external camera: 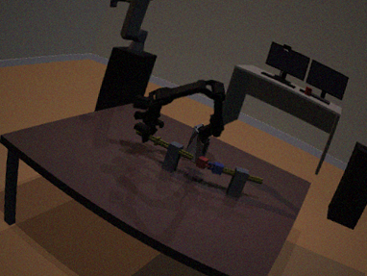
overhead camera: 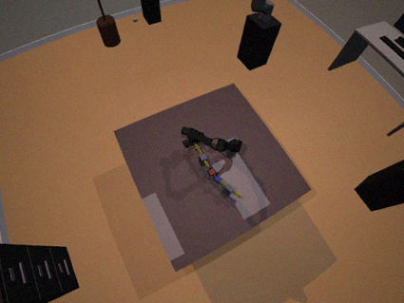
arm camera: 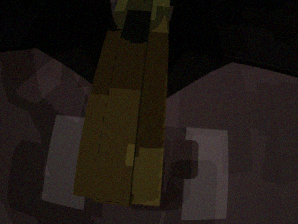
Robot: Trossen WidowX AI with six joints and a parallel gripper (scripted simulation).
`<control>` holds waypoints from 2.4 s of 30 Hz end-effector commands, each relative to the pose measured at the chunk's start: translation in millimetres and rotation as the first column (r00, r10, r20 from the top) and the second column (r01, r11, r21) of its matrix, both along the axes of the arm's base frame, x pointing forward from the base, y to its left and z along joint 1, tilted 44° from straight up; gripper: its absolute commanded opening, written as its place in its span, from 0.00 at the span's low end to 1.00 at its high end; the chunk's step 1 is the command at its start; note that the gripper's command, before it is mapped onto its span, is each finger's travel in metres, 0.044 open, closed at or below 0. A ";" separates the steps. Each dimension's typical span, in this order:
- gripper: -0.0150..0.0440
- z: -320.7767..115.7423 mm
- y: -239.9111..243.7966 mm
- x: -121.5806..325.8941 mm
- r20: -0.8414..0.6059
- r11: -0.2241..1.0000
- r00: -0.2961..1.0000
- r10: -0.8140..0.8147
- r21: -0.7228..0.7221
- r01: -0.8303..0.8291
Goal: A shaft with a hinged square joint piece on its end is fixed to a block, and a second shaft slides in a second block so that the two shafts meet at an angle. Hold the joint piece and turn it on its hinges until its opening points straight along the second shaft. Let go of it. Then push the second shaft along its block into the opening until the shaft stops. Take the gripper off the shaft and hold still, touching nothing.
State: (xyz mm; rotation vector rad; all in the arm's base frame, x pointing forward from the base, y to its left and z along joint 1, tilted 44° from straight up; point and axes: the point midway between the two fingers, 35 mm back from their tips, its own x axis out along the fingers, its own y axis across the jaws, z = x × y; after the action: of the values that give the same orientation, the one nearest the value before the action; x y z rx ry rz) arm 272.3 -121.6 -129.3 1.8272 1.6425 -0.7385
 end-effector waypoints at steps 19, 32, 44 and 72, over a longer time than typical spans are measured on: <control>0.25 23.5 26.4 1.1 -0.002 1.000 1.000 -0.004 0.006 0.004; 0.25 32.0 35.6 1.4 -0.002 1.000 1.000 -0.004 0.007 0.004; 0.25 44.1 48.5 2.0 -0.003 1.000 1.000 -0.004 0.008 0.004; 0.59 44.4 48.0 2.0 -0.007 1.000 1.000 0.000 -0.003 0.000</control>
State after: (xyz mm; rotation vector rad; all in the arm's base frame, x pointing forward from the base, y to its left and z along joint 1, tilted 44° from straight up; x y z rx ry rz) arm 274.5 -73.7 -84.9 1.8255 1.6433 -0.7477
